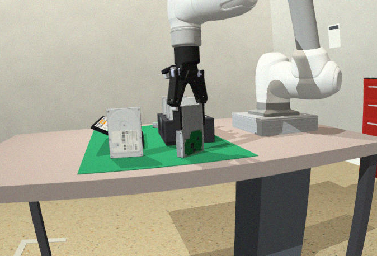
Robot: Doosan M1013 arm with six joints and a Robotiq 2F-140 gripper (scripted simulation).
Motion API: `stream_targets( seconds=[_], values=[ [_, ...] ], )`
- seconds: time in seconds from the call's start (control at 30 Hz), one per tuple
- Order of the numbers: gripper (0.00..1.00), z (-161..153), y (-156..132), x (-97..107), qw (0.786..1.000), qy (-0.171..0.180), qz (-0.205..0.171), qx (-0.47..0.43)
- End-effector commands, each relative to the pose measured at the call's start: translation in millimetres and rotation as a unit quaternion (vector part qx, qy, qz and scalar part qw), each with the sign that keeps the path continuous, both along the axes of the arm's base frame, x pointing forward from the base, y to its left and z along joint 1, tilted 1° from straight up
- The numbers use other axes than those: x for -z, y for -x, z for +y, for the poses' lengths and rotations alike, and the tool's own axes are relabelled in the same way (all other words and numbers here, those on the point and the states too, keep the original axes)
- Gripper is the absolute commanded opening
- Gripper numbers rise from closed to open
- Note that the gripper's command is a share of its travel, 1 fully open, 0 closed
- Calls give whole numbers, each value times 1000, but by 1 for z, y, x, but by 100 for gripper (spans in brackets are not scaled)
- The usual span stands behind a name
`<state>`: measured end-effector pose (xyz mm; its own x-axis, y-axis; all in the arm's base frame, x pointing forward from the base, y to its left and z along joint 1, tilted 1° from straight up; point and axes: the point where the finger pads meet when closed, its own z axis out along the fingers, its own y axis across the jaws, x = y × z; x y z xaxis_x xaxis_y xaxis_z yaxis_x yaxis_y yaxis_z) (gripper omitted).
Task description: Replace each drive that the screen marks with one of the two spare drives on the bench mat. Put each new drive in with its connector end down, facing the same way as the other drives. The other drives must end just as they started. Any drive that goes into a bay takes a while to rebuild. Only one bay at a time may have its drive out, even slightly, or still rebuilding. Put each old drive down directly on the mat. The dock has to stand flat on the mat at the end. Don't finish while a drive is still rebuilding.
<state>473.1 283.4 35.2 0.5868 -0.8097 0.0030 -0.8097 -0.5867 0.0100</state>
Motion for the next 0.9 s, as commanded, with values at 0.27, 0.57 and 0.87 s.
stream_targets(
  seconds=[0.27,0.57,0.87],
  values=[
    [72,0,-1,-2,1000,0,-1,0],
    [71,0,-1,-3,1000,0,-1,0],
    [70,0,-1,-3,1000,0,-1,0]
  ],
)
